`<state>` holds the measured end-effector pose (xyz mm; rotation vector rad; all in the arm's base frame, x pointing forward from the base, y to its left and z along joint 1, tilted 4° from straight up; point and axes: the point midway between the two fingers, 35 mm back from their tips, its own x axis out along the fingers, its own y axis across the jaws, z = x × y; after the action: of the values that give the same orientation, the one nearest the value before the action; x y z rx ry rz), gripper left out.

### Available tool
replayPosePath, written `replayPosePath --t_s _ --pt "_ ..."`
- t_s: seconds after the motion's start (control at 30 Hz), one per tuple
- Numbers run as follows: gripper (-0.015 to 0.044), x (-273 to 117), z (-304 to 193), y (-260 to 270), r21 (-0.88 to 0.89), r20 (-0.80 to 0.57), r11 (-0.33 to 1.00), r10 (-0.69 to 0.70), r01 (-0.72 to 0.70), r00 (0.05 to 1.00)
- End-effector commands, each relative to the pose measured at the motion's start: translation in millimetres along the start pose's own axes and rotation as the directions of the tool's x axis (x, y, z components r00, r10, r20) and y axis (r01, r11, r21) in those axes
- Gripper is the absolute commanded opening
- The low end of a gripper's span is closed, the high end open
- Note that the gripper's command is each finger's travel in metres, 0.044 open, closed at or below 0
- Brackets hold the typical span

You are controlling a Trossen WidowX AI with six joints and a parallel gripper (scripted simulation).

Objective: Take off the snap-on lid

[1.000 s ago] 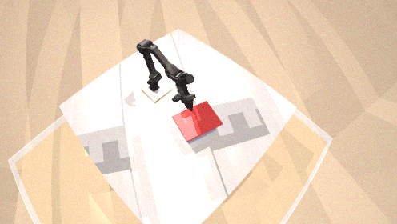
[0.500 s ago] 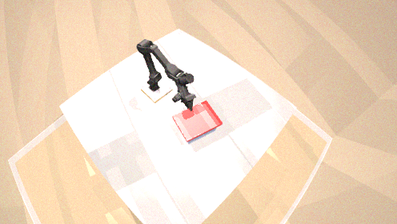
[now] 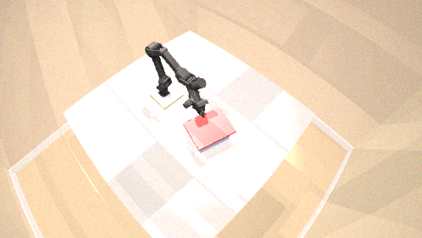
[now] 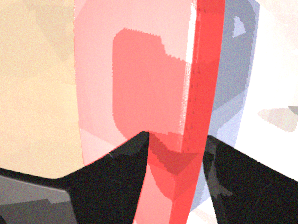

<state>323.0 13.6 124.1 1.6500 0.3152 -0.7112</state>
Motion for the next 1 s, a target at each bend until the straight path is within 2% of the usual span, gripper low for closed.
replayPosePath --t_s 0.0,0.97 --pt "0.0000 -3.9 0.2 4.0 0.003 -0.002 1.000 0.011 -0.011 1.000" --pt "0.0000 -8.0 0.6 8.2 0.003 -0.002 1.000 0.011 -0.011 1.000"
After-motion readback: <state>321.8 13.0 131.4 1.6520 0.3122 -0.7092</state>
